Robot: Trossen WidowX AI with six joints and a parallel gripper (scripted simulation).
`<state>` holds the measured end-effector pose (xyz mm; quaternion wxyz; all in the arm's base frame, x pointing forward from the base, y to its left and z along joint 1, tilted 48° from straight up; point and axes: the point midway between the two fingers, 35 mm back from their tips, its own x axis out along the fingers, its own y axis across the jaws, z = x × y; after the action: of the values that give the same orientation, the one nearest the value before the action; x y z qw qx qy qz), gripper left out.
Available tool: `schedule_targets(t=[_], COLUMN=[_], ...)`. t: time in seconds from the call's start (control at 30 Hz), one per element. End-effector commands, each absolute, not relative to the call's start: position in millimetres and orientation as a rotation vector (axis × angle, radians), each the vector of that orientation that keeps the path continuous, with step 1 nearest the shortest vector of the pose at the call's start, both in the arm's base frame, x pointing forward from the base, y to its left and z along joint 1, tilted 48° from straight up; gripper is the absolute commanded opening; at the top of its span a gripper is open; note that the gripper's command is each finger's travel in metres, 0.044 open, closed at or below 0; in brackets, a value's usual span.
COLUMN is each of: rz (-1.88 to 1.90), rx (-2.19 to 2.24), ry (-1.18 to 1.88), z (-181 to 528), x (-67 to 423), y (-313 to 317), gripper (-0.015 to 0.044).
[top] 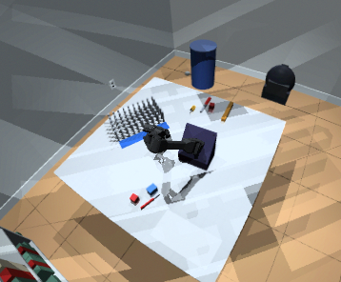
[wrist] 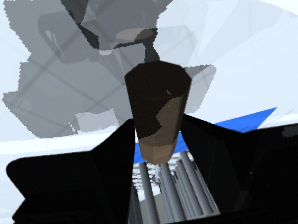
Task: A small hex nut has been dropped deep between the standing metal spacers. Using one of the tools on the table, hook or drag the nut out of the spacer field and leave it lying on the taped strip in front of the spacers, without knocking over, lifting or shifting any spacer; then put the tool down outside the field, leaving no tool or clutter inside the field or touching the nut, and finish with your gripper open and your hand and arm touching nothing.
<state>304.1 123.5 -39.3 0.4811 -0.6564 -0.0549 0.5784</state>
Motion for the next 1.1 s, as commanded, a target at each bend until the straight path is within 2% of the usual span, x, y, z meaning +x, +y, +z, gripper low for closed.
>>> schedule_targets(t=[0.0,1.07], rz=[1.404,1.403], rx=[-1.607,-1.609], ry=[-0.143,-0.143], z=[-38.6,-47.0], x=[309.3,328.0], y=[122.7,117.3], gripper=[0.0000,0.0000])
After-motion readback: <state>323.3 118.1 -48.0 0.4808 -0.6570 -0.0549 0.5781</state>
